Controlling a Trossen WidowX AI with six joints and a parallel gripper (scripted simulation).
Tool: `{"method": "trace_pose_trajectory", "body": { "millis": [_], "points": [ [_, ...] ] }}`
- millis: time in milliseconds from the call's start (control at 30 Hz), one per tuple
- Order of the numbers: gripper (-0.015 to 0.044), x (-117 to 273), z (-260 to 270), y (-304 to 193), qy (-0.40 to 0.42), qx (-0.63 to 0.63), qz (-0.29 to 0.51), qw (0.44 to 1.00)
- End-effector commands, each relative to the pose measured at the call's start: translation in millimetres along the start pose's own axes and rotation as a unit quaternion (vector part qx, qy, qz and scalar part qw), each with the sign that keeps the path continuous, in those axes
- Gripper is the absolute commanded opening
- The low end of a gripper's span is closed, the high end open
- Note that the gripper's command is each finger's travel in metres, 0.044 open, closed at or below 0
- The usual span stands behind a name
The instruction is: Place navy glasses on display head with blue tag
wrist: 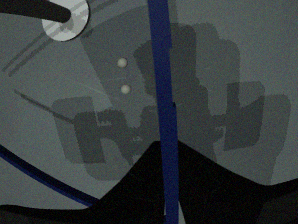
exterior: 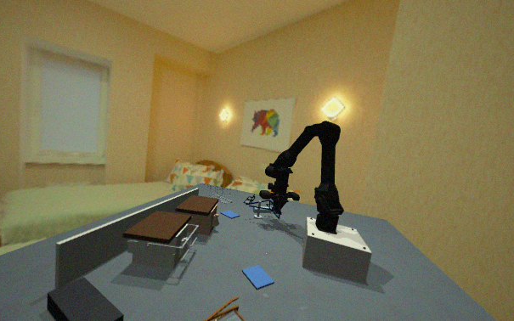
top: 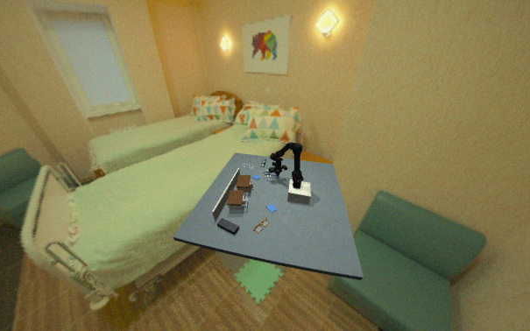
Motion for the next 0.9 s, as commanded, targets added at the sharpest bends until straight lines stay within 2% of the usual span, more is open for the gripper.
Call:
{"method": "trace_pose_trajectory", "body": {
  "millis": [0, 867],
  "points": [
    [0.0000, 0, -2, -2, -0.001, 0.002, -0.001, 1.000],
    [0.0000, 0, -10, -15, -0.001, 0.002, -0.001, 1.000]
  ]
}}
Point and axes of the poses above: the point midway between the two fingers, 35 mm back from their tips, its own x axis back along the fingers, its own z axis across the jaws, y = z × x, the point moved 10 cm from there along x, back along the fingers, and after that the axes turned 15 degrees about -x, right-handed, at the moved point
